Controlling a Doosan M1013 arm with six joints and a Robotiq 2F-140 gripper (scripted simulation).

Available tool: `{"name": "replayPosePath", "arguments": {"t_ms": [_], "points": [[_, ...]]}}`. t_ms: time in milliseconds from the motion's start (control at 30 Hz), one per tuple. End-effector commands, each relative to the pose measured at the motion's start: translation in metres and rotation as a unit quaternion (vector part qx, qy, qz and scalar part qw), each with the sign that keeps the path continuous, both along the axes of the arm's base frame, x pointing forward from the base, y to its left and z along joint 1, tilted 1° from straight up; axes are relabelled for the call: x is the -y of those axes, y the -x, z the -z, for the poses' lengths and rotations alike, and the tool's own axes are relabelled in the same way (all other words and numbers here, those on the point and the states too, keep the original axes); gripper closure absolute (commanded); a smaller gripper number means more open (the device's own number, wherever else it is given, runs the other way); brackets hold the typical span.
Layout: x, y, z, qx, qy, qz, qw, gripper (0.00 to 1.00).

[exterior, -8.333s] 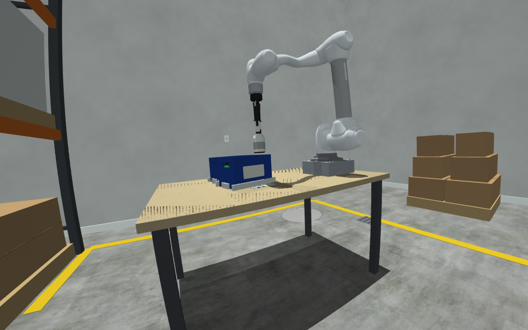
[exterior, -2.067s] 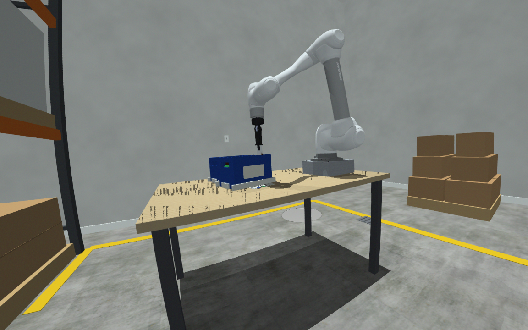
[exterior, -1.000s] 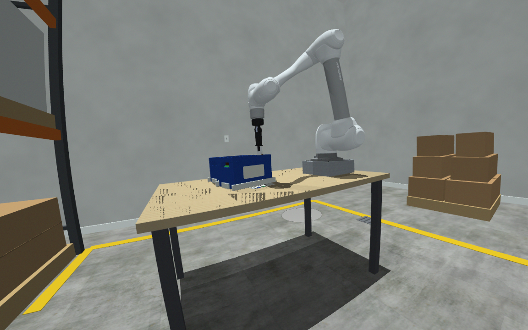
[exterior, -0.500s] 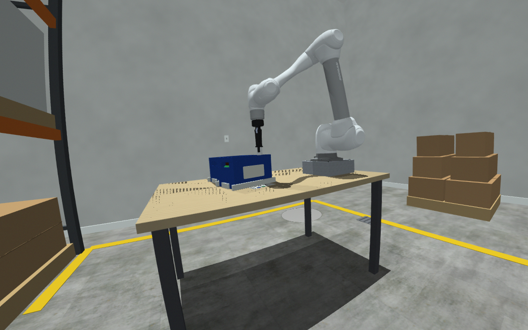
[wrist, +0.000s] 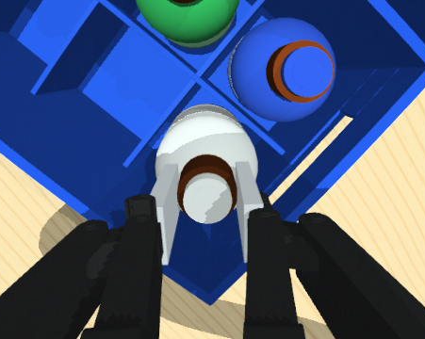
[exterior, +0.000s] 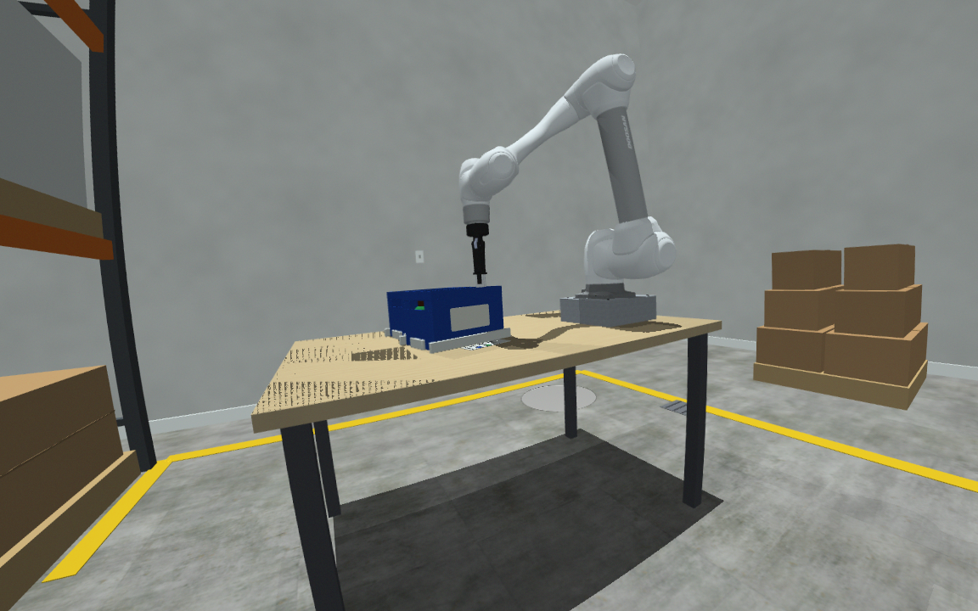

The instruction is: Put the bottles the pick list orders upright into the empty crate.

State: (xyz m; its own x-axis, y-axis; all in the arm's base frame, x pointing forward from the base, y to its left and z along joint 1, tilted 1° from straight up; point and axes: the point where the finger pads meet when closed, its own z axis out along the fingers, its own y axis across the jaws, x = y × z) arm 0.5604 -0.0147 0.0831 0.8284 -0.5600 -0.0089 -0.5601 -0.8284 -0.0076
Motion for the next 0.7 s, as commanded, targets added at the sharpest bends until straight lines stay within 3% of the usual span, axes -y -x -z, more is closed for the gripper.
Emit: {"name": "replayPosePath", "arguments": {"t_ms": [0, 667], "points": [[0.0000, 0.0000, 0.0010, 0.000, 0.000, 0.000, 1.000, 1.00], [-0.0001, 0.0000, 0.0100, 0.000, 0.000, 0.000, 1.000, 1.00]]}}
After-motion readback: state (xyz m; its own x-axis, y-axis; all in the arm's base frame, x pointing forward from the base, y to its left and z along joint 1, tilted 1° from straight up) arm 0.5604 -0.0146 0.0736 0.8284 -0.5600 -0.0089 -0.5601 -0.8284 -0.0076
